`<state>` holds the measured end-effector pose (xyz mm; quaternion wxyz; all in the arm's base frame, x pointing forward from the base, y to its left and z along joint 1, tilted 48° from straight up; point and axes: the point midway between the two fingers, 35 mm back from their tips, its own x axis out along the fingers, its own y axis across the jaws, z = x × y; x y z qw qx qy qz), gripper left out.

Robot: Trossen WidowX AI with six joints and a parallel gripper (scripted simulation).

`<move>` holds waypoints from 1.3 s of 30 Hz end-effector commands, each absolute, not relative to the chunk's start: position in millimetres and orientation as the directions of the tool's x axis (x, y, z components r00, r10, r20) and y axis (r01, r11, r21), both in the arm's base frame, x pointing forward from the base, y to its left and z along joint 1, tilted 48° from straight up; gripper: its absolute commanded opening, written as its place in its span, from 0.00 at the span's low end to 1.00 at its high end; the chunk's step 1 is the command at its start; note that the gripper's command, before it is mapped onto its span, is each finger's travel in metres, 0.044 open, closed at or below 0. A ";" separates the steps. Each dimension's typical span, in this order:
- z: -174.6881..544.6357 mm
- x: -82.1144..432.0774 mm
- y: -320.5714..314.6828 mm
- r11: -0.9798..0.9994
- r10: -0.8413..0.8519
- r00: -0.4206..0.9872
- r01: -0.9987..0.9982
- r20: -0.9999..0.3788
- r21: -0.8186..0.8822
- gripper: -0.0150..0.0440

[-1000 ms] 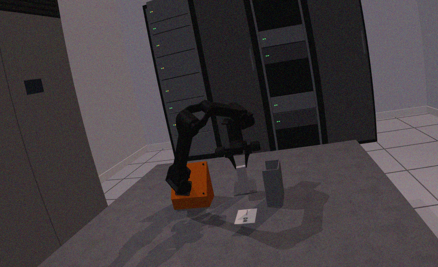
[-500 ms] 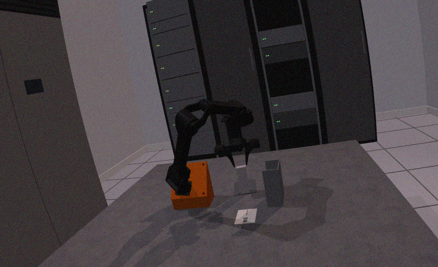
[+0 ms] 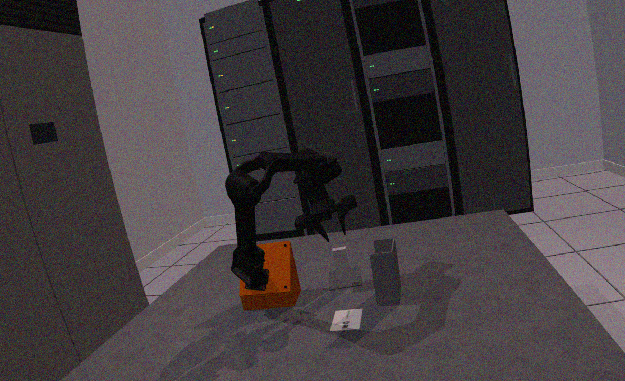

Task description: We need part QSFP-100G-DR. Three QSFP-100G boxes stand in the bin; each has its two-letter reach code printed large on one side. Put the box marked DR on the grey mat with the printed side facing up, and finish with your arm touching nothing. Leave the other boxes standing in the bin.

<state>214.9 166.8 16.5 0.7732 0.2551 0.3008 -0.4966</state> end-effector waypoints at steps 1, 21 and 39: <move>15.5 215.3 165.7 0.370 -0.620 0.317 0.925 -0.718 0.089 0.66; 34.9 211.3 180.8 0.430 -0.602 0.345 0.900 -0.720 0.072 1.00; 35.5 208.5 177.9 0.666 -0.503 0.429 0.746 -0.750 -0.020 1.00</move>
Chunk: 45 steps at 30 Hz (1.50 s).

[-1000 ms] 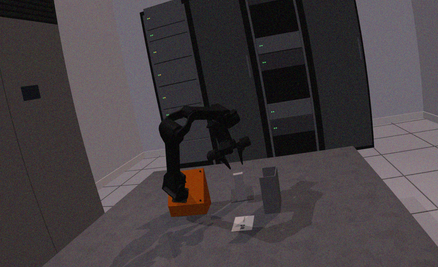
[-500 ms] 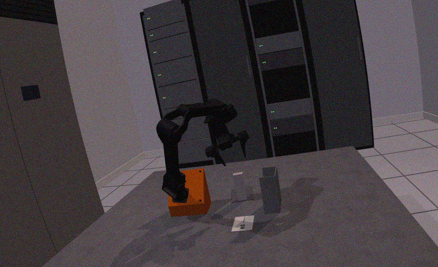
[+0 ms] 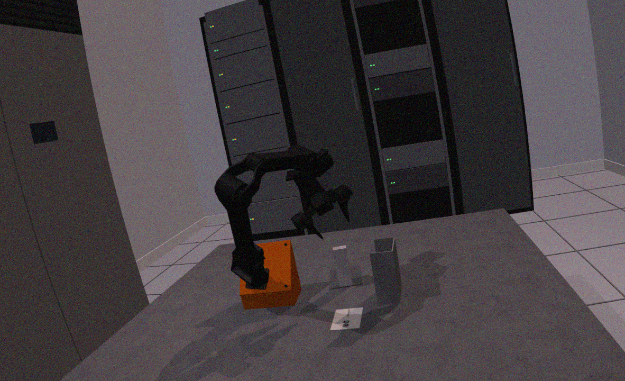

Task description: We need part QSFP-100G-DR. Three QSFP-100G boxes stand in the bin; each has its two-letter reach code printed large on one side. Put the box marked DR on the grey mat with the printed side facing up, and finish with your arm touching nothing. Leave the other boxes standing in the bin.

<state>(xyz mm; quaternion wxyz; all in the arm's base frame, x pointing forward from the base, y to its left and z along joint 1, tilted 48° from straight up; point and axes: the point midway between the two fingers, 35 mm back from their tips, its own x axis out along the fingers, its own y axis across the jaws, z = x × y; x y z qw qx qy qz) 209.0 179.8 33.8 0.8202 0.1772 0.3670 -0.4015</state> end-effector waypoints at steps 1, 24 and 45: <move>35.6 208.3 177.6 0.683 -0.494 0.435 0.730 -0.753 -0.027 1.00; 37.1 206.0 172.5 0.892 -0.348 0.501 0.437 -0.793 -0.116 1.00; 39.4 206.1 168.1 0.981 -0.195 0.516 0.109 -0.834 -0.162 1.00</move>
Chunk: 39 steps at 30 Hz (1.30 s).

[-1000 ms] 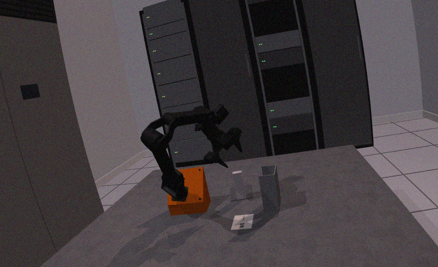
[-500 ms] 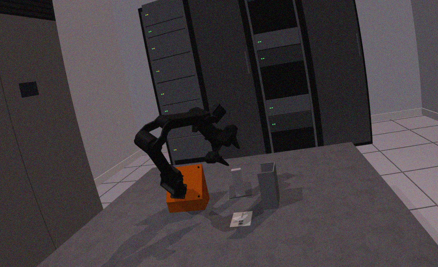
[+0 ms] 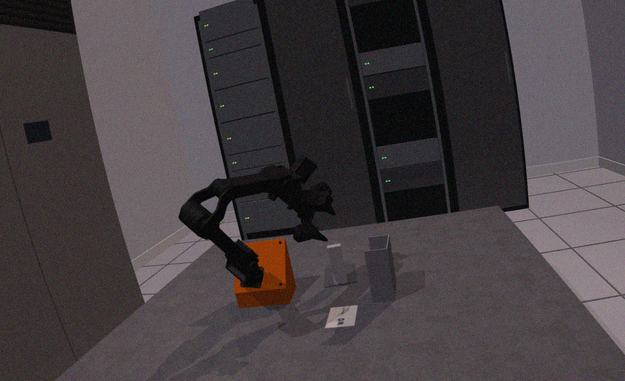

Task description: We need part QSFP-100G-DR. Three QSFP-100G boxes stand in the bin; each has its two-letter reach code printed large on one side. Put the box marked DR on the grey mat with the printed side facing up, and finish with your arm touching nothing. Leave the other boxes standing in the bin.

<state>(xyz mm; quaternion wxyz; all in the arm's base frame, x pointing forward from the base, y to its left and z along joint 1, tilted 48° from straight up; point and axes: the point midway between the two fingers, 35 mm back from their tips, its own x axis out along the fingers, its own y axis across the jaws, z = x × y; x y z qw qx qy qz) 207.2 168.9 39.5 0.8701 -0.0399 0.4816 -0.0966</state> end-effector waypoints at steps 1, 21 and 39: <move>39.4 206.1 168.0 0.981 -0.194 0.515 0.105 -0.835 -0.163 1.00; 42.0 208.9 161.8 0.936 -0.025 0.443 -0.304 -0.896 -0.176 1.00; 42.2 212.3 158.2 0.819 0.051 0.346 -0.551 -0.937 -0.160 1.00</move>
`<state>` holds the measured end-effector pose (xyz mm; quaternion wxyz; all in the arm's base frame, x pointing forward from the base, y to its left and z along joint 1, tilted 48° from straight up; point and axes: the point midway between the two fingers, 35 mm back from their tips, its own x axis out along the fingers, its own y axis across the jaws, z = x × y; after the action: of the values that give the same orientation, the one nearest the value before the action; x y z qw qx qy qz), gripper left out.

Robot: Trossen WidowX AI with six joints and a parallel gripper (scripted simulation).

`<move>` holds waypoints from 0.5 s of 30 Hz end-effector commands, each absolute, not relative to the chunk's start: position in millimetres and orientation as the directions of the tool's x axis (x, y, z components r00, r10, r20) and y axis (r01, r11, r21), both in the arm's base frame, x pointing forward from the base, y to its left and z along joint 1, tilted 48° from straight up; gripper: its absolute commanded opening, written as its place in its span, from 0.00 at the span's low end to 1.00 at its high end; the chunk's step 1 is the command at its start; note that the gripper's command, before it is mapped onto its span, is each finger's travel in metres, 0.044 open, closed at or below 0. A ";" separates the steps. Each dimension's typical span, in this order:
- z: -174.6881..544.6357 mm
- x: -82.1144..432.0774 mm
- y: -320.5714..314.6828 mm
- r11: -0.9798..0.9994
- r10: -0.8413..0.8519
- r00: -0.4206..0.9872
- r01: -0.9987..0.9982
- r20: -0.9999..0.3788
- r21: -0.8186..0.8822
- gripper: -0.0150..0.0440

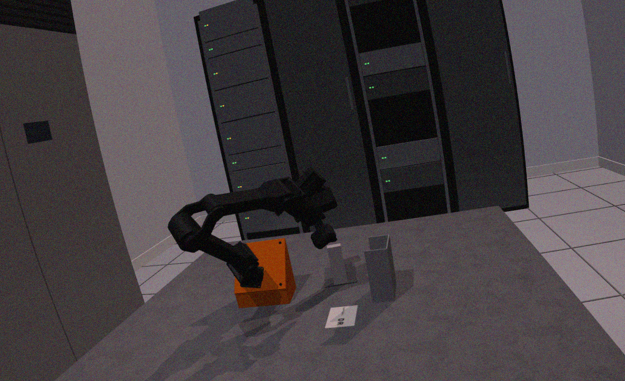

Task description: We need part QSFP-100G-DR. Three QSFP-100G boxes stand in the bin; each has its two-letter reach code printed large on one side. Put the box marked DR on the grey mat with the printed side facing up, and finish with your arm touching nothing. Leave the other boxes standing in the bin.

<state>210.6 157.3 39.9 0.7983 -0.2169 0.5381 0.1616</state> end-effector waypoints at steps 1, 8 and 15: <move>42.4 212.6 158.0 0.807 0.057 0.339 -0.570 -0.939 -0.156 1.00; 43.9 214.6 156.2 0.712 0.105 0.285 -0.690 -0.953 -0.128 1.00; 44.7 215.4 155.7 0.676 0.123 0.268 -0.727 -0.955 -0.117 1.00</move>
<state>214.7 154.3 42.8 0.7472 -0.2799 0.5363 0.2751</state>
